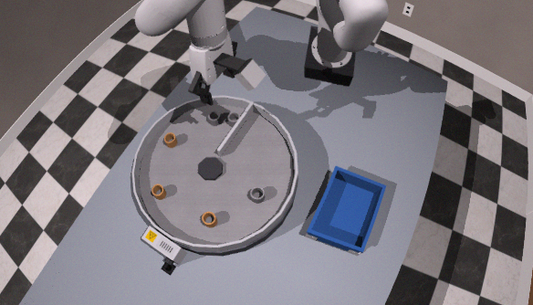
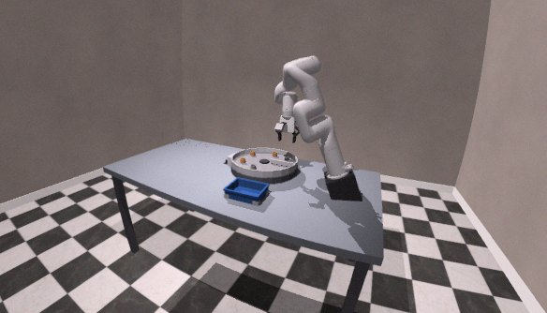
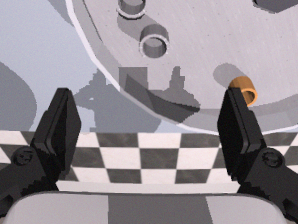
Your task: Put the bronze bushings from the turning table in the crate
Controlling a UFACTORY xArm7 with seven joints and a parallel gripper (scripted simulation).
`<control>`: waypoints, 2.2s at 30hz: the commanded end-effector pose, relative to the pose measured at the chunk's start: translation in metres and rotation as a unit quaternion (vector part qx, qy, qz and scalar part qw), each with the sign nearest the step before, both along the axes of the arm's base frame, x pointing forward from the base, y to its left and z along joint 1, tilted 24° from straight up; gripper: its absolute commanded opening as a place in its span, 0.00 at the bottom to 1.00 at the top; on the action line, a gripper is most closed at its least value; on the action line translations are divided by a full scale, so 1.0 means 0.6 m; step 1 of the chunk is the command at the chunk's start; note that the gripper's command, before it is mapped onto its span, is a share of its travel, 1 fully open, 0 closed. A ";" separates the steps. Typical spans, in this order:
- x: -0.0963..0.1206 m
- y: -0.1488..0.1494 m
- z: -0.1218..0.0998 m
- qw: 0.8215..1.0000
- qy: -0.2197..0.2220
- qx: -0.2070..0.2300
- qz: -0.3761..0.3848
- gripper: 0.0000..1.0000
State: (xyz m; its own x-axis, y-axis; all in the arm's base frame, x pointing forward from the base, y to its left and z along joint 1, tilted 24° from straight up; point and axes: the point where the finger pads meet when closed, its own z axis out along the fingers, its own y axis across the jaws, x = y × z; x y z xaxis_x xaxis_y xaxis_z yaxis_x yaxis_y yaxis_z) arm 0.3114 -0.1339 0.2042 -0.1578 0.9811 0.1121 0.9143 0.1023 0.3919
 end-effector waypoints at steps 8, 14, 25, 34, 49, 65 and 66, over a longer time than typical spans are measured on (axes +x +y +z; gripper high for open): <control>0.000 -0.001 0.002 1.000 -0.001 -0.001 0.000 1.00; 0.000 -0.001 0.002 1.000 -0.001 -0.001 0.000 0.12; 0.000 -0.001 0.002 1.000 -0.001 -0.001 0.000 0.12; 0.000 -0.001 0.002 1.000 -0.001 -0.001 0.000 0.12; 0.000 -0.001 0.002 1.000 -0.001 -0.001 0.000 0.13; 0.000 -0.001 0.002 1.000 -0.001 -0.001 0.000 0.13; 0.000 -0.001 0.002 1.000 -0.001 -0.001 0.000 0.13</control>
